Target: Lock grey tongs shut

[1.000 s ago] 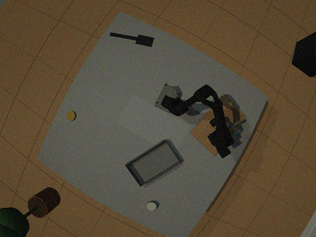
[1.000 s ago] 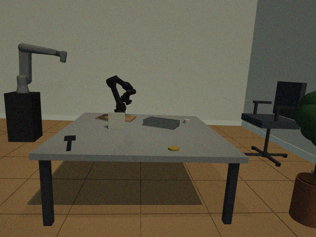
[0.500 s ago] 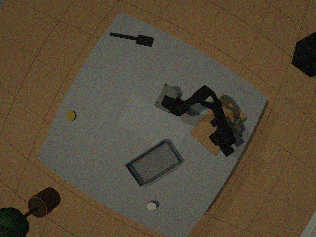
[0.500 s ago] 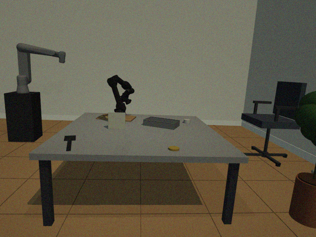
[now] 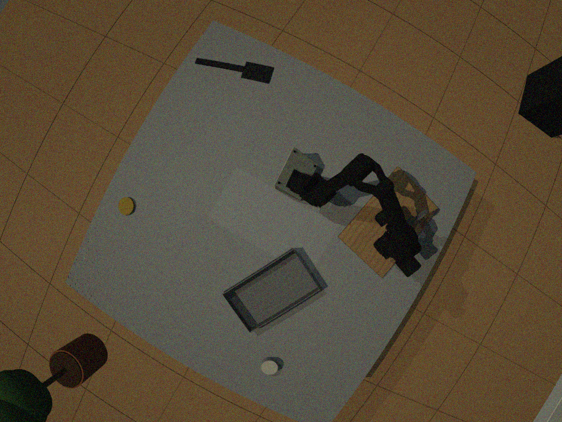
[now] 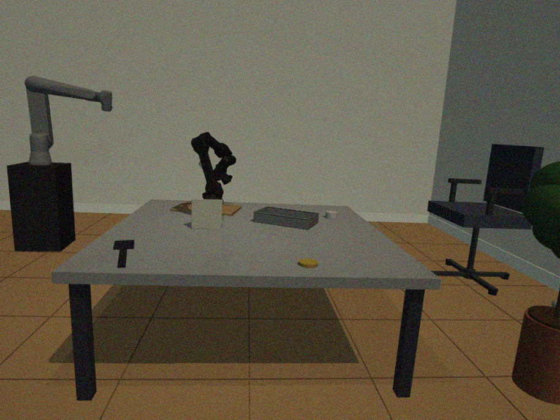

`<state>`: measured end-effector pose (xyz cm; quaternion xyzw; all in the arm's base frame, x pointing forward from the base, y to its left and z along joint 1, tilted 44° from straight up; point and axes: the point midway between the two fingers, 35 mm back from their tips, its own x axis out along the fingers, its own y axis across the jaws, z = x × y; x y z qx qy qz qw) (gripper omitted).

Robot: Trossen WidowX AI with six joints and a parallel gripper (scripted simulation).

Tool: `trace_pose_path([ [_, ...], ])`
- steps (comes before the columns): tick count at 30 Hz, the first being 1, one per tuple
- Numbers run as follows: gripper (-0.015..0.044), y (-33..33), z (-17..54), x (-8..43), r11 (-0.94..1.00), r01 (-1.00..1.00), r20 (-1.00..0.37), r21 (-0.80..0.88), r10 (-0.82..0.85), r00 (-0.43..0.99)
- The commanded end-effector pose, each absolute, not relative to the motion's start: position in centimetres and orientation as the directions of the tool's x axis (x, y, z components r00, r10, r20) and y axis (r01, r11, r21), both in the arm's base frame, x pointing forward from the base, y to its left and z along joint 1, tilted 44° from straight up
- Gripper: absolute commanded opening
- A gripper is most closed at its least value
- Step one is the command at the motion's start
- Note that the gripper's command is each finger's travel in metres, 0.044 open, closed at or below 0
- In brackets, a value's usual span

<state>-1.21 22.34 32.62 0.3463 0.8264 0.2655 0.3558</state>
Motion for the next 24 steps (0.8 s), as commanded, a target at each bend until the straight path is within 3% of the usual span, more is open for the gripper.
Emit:
trace_pose_path([
  [1,-0.0150,22.4,32.8,-1.4,0.629,0.385,-0.424,0.675,0.758,-0.495],
  [24,-0.0150,22.1,32.6,-3.0,0.705,0.451,-0.661,0.547,0.694,-0.285],
])
